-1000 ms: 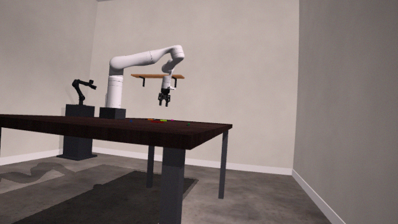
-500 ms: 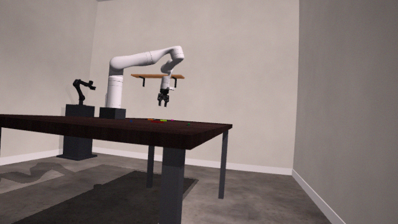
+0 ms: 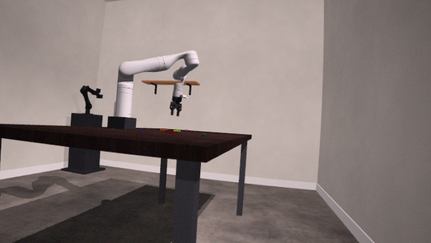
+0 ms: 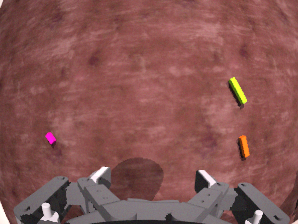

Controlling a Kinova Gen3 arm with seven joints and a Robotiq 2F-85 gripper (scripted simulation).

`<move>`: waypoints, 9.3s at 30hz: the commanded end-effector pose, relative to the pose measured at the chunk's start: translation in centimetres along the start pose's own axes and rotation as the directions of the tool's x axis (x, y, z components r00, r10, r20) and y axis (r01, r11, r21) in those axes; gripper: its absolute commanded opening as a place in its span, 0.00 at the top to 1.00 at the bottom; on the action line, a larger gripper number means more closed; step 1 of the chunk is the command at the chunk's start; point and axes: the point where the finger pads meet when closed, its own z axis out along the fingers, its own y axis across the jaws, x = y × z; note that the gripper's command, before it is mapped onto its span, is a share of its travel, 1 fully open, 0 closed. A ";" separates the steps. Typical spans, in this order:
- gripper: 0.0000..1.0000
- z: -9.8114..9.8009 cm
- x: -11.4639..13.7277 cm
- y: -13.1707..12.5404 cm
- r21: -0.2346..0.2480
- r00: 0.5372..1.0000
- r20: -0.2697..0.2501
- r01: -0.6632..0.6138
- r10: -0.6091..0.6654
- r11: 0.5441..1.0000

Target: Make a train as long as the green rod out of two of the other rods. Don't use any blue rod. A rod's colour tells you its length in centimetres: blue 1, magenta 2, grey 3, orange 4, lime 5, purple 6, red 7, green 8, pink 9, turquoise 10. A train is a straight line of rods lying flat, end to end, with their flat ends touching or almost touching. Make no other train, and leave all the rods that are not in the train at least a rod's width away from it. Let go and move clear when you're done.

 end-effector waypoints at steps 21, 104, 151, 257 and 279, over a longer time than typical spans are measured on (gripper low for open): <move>0.00 0.4 -1.8 -0.4 0.000 0.996 -0.004 0.091 -0.091 0.996; 0.00 2.2 -7.9 -1.3 -0.007 0.921 -0.017 0.390 -0.390 0.921; 0.00 3.1 -11.1 -1.4 -0.013 0.846 -0.023 0.533 -0.533 0.846; 0.00 4.6 -16.5 -1.2 -0.025 0.668 -0.033 0.743 -0.743 0.669; 0.00 4.8 -17.3 -1.1 -0.027 0.638 -0.035 0.769 -0.769 0.639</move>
